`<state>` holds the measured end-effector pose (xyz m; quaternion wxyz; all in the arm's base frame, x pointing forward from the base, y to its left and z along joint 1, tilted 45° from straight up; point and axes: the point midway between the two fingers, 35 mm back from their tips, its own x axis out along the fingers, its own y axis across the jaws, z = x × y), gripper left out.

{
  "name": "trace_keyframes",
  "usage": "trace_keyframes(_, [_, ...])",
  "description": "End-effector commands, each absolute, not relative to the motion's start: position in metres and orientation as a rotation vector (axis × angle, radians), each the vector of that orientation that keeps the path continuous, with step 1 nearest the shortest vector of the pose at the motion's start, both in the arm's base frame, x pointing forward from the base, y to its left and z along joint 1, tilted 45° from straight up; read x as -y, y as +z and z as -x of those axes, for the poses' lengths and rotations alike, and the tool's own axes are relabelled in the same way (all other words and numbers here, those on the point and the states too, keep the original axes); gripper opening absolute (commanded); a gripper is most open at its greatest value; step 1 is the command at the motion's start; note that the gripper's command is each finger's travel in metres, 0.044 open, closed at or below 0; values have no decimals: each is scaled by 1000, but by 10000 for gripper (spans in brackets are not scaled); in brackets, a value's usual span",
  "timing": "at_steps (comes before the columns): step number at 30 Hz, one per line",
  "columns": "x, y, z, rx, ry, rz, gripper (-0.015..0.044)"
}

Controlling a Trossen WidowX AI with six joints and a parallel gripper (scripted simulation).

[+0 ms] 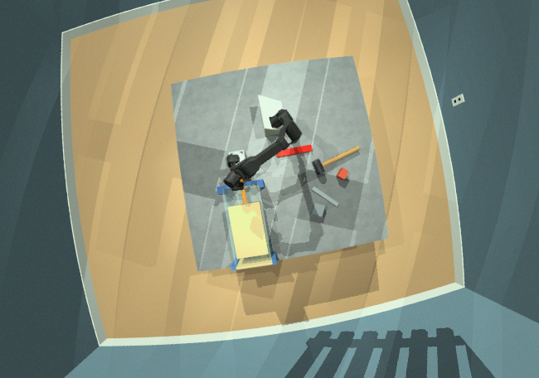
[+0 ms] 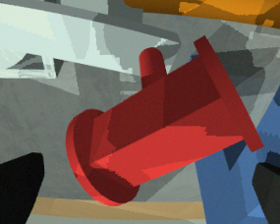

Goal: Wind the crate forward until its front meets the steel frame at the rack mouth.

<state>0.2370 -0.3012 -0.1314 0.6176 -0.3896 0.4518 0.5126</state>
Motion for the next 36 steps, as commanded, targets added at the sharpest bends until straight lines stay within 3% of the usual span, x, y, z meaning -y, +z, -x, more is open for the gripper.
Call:
trace_keyframes(1, [287, -140, -241, -1018, 1210, 883, 440])
trace_keyframes(33, [287, -140, -241, -1018, 1210, 883, 440])
trace_keyframes(36, [301, -131, -237, -1040, 1180, 897, 361])
